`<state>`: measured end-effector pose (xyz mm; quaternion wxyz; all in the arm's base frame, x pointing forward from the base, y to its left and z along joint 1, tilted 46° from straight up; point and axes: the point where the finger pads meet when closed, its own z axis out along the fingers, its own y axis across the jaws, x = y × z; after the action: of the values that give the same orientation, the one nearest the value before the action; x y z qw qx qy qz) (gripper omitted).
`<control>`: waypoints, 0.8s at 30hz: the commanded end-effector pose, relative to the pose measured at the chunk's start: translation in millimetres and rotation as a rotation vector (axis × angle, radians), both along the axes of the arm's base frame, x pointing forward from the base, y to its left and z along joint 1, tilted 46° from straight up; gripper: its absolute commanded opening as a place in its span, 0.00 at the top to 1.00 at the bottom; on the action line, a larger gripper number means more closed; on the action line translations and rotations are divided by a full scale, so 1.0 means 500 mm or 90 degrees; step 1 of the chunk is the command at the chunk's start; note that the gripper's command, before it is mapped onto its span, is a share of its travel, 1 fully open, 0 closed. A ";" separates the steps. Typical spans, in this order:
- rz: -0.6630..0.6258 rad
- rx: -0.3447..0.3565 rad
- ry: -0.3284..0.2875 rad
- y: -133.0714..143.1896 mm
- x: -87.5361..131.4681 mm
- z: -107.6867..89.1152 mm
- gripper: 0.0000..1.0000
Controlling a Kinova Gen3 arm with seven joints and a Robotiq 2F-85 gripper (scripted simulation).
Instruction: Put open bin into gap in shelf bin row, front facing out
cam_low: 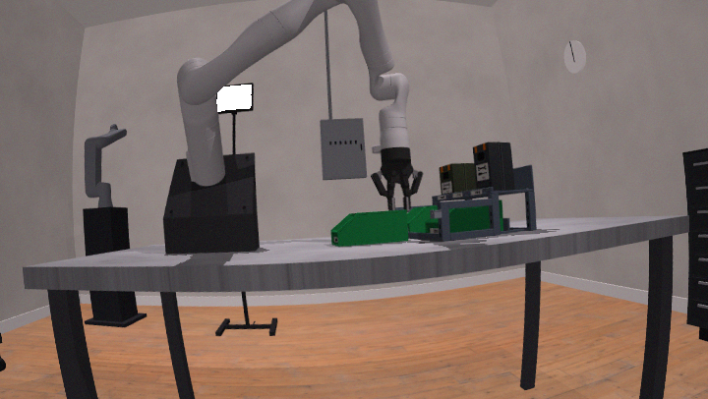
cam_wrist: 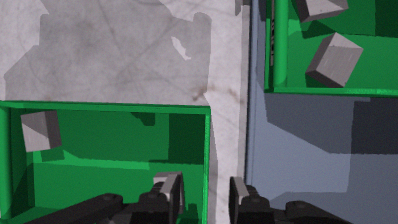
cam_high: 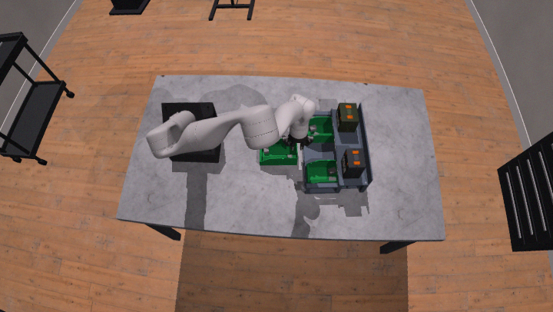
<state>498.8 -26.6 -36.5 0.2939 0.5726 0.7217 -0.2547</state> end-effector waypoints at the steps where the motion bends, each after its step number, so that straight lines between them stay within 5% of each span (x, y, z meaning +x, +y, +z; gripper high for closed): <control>1: 0.001 0.001 -0.001 -0.003 0.002 -0.004 0.61; 24: 0.001 0.001 -0.001 -0.017 0.005 -0.018 0.61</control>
<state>501.1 -36.1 -45.5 0.2941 0.5726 0.7217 -0.2544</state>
